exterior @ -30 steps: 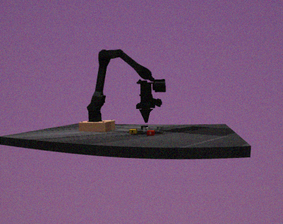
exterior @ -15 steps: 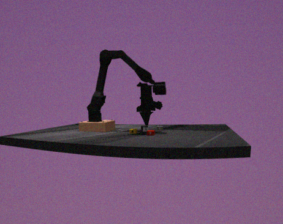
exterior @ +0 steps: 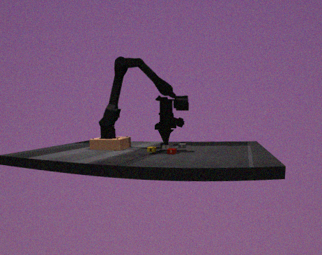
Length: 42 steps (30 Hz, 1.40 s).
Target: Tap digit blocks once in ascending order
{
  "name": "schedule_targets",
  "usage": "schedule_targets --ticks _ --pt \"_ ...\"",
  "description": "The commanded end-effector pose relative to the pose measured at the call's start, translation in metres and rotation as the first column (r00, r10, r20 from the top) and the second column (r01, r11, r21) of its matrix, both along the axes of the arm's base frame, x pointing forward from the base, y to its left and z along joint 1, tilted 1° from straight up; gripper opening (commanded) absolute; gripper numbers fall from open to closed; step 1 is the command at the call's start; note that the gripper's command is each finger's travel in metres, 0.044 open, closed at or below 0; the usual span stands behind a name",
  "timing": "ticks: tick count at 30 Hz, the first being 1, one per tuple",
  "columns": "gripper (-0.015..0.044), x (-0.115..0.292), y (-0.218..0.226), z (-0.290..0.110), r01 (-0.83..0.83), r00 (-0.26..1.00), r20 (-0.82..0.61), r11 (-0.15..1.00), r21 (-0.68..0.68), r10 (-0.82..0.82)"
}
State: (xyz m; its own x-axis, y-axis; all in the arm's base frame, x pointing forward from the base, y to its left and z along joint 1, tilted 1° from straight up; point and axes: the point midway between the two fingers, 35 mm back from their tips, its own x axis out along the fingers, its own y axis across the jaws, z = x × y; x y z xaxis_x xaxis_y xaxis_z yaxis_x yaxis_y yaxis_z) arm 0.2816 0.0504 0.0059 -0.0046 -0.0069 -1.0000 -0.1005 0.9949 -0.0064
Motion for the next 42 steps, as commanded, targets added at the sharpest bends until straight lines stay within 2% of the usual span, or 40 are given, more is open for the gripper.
schedule_targets --ticks 1,6,12,19,22,27,31,36,42 --pt "0.0020 0.001 0.001 0.023 0.002 1.000 0.009 1.000 0.002 -0.002" --pt "0.0020 0.002 0.001 0.026 0.003 1.000 0.009 1.000 0.002 -0.003" --pt "0.0020 0.001 0.001 0.102 0.003 1.000 0.010 1.000 0.002 -0.003" --pt "0.0020 0.004 -0.003 0.105 0.005 1.000 0.010 1.000 0.002 -0.005" --pt "0.0020 0.019 -0.028 0.105 0.016 1.000 0.014 1.000 -0.002 -0.016" --pt "0.0020 0.048 -0.097 0.106 0.025 1.000 0.018 1.000 -0.011 -0.025" --pt "0.0020 0.057 -0.135 0.107 0.006 1.000 0.014 1.000 -0.009 -0.006" --pt "0.0020 0.058 -0.140 0.104 0.003 1.000 0.013 1.000 -0.009 -0.002" --pt "0.0020 0.059 -0.141 0.029 0.003 1.000 0.013 1.000 -0.009 -0.002"
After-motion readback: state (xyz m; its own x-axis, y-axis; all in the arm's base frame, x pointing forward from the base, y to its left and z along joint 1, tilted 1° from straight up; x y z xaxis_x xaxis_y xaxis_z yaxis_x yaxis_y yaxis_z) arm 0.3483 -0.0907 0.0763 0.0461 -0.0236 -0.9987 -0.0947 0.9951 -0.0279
